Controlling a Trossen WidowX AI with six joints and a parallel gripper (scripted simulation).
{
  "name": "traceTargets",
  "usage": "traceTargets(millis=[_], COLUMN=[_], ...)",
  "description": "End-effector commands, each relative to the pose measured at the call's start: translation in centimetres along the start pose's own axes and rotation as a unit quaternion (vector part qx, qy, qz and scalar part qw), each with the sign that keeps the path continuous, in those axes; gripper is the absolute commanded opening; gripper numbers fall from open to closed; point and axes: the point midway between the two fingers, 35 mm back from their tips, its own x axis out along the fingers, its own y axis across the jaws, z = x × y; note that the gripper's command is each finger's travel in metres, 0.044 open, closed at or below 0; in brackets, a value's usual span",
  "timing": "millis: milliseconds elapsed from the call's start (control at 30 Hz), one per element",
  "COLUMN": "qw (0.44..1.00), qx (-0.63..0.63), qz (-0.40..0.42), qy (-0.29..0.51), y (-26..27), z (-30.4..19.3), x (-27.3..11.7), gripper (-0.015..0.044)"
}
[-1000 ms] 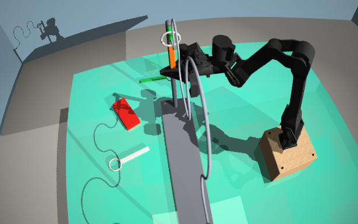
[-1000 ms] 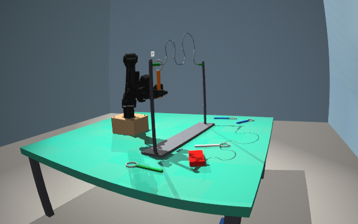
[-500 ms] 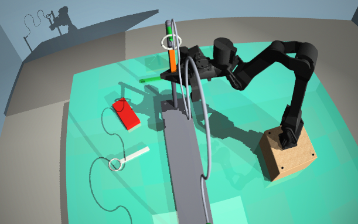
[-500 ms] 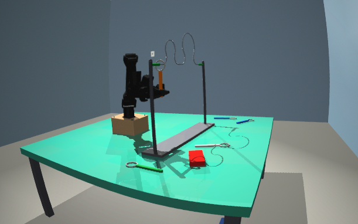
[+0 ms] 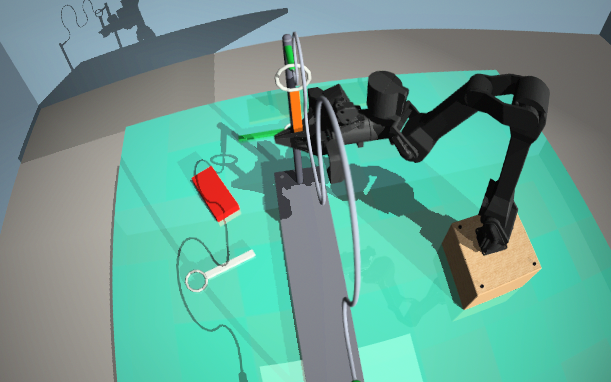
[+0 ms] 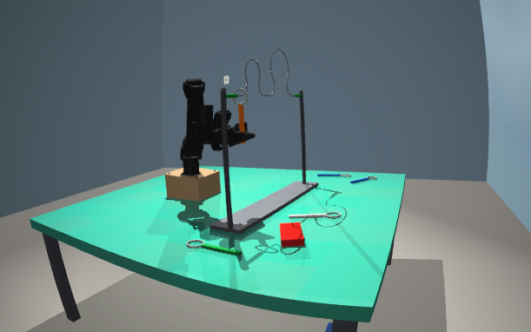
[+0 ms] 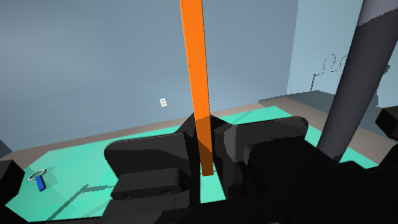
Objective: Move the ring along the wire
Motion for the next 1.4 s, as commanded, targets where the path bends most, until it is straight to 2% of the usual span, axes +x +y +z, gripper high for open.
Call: traceTargets(millis=[0, 633, 1367], qw=[1.0, 0.985, 0.948], qx=[0.015, 0.173, 0.307], qz=[0.0, 0.004, 0.035], qy=[-0.005, -0.009, 0.074], y=[0.9, 6.5, 10.4], z=[0.4, 1.3, 3.5], x=[-0.1, 0.1, -2.0], gripper=[-0.015, -0.015, -0.015])
